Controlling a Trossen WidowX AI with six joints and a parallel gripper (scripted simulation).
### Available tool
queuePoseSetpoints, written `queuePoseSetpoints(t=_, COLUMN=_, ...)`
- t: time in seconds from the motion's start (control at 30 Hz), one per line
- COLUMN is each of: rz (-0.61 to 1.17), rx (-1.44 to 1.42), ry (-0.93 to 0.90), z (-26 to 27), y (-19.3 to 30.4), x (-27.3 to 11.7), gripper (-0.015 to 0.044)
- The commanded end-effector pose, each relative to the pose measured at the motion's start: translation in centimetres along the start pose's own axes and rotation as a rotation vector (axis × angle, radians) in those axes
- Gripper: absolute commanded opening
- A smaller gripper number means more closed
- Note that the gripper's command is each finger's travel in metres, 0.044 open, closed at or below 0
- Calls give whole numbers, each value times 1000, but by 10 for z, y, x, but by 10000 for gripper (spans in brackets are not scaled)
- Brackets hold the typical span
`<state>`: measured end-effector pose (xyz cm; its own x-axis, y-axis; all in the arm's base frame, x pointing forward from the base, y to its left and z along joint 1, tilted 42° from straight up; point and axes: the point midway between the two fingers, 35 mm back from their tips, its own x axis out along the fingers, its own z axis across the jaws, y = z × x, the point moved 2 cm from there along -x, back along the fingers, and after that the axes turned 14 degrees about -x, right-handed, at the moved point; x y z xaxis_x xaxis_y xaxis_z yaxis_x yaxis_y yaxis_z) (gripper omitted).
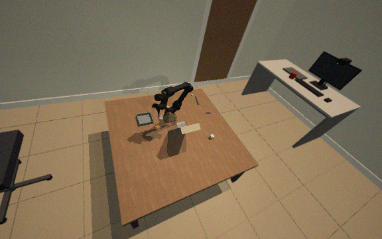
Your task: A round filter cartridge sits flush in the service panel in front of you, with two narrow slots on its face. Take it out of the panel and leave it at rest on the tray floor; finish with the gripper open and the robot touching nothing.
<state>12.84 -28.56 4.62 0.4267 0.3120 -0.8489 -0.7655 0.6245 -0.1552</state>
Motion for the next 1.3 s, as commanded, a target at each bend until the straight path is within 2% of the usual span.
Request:
queuePoseSetpoints(t=0.0, rz=11, rx=151, ry=76, z=-28, y=12, x=2, gripper=0)
queuePoseSetpoints(t=0.23, rz=15, rx=438, ry=230, z=-76, y=37, x=4, gripper=0)
queuePoseSetpoints(t=0.47, rz=15, rx=479, ry=253, z=-84, y=44, x=6, gripper=0)
queuePoseSetpoints(t=0.87, rz=45, rx=721, ry=391, z=-130, y=129, x=40, gripper=0)
queuePoseSetpoints(t=1.27, rz=91, rx=972, ry=518, z=-140, y=217, x=75, gripper=0)
